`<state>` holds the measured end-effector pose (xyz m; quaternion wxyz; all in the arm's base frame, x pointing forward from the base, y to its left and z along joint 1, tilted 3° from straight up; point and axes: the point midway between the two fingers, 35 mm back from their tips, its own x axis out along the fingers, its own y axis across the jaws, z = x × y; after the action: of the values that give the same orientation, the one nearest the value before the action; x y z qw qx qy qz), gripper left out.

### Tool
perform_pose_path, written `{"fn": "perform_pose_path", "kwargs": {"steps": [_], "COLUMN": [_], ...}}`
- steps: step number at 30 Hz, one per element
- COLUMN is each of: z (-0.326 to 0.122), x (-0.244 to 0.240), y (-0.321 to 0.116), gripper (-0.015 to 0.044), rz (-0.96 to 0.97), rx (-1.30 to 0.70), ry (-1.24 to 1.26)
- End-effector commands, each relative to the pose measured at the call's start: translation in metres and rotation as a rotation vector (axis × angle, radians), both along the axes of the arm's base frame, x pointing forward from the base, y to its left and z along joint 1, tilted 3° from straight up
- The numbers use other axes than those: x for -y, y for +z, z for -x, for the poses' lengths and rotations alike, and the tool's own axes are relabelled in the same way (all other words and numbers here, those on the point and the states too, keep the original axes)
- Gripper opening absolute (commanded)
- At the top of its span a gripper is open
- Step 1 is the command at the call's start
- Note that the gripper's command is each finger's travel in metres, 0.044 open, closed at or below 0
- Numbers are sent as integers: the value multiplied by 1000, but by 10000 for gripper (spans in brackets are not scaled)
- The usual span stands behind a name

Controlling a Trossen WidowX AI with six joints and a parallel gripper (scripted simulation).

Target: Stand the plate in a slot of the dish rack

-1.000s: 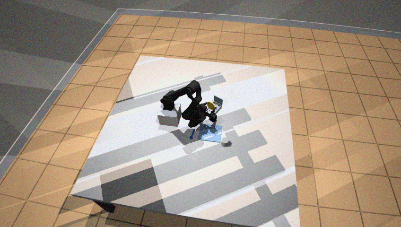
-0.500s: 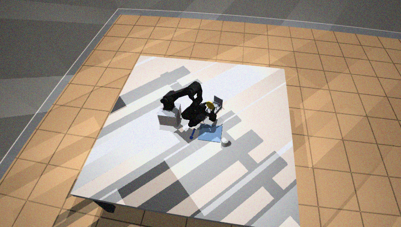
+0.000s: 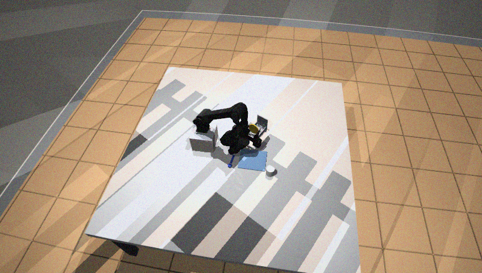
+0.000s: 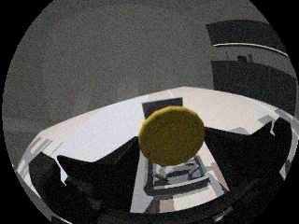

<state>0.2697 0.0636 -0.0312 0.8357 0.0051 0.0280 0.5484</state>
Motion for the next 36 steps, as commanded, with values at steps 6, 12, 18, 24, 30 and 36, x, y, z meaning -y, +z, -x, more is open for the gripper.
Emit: {"fn": "perform_pose_path", "kwargs": {"steps": [6, 12, 18, 24, 30, 36], "z": [0, 0, 0, 0, 0, 0], "x": [-1, -1, -1, -1, -1, -1], "y": [-12, -9, -9, -9, -9, -9], "gripper": [0, 0, 26, 184, 341, 400], "rz": [4, 0, 0, 0, 0, 0], "rx": [-4, -8, -8, -8, -8, -8], "ry": [2, 3, 3, 3, 3, 3]}}
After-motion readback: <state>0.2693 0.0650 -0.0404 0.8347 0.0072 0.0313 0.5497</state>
